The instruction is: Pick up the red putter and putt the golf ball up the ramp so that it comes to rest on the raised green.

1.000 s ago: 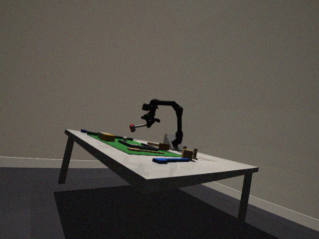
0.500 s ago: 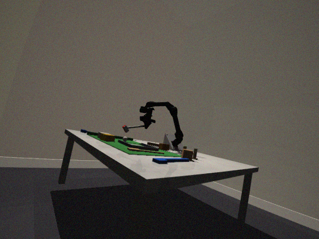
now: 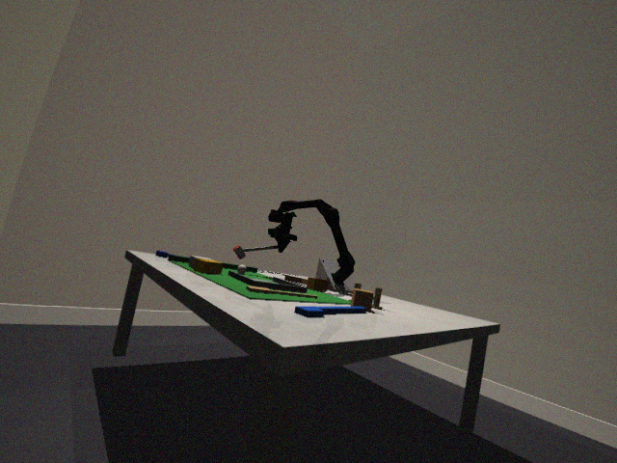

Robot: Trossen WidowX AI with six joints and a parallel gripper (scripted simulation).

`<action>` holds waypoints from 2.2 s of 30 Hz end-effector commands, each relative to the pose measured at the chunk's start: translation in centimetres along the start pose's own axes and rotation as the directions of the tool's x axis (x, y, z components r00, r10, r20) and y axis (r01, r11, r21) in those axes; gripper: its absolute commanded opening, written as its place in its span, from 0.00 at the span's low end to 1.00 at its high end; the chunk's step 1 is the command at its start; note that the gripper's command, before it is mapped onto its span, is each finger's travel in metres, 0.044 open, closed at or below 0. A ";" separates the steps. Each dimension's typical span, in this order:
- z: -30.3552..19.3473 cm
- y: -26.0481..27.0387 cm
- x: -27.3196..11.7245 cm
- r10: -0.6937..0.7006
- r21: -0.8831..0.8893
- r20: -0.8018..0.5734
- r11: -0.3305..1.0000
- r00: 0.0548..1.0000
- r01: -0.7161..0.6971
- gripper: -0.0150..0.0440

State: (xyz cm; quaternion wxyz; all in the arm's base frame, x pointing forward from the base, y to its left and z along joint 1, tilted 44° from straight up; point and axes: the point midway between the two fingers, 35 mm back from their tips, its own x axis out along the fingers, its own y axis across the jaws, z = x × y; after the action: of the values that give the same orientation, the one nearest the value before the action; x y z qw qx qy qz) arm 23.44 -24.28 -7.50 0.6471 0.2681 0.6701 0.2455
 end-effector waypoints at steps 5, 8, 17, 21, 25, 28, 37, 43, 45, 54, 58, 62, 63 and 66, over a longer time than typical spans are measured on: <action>-0.1 0.1 3.0 0.009 0.008 0.001 1.000 1.000 -0.009 0.25; -0.1 0.1 3.3 0.009 0.008 0.001 1.000 1.000 -0.009 0.25; 0.0 0.1 4.4 0.010 0.008 0.001 1.000 1.000 -0.010 0.25; 0.0 0.1 5.1 0.010 0.007 0.001 1.000 1.000 -0.010 0.25; 0.0 0.1 5.7 0.010 0.007 0.001 1.000 1.000 -0.010 0.25; -0.1 0.1 6.2 0.010 0.007 0.001 1.000 1.000 -0.010 0.25; -0.1 0.1 6.0 0.006 0.003 -0.008 1.000 1.000 -0.006 0.25; -0.1 -0.3 6.0 0.006 0.004 -0.007 1.000 1.000 -0.006 0.25; -0.1 -0.8 6.0 0.006 0.004 -0.005 1.000 1.000 -0.006 0.25; -0.1 -2.8 6.2 0.008 0.007 0.002 1.000 1.000 -0.008 0.25; -0.1 -2.5 6.3 0.012 0.006 0.001 1.000 1.000 -0.012 0.25; 0.2 -0.8 6.1 0.011 0.007 0.002 1.000 1.000 -0.011 0.25; 0.4 0.5 5.9 0.011 0.007 0.002 1.000 1.000 -0.011 0.25; 0.7 4.2 5.8 0.012 0.008 0.001 1.000 1.000 -0.012 0.25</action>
State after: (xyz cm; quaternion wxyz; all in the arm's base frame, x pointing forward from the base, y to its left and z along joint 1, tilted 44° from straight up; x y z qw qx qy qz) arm 23.31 -19.87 -11.70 0.6411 0.2784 0.6723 0.2439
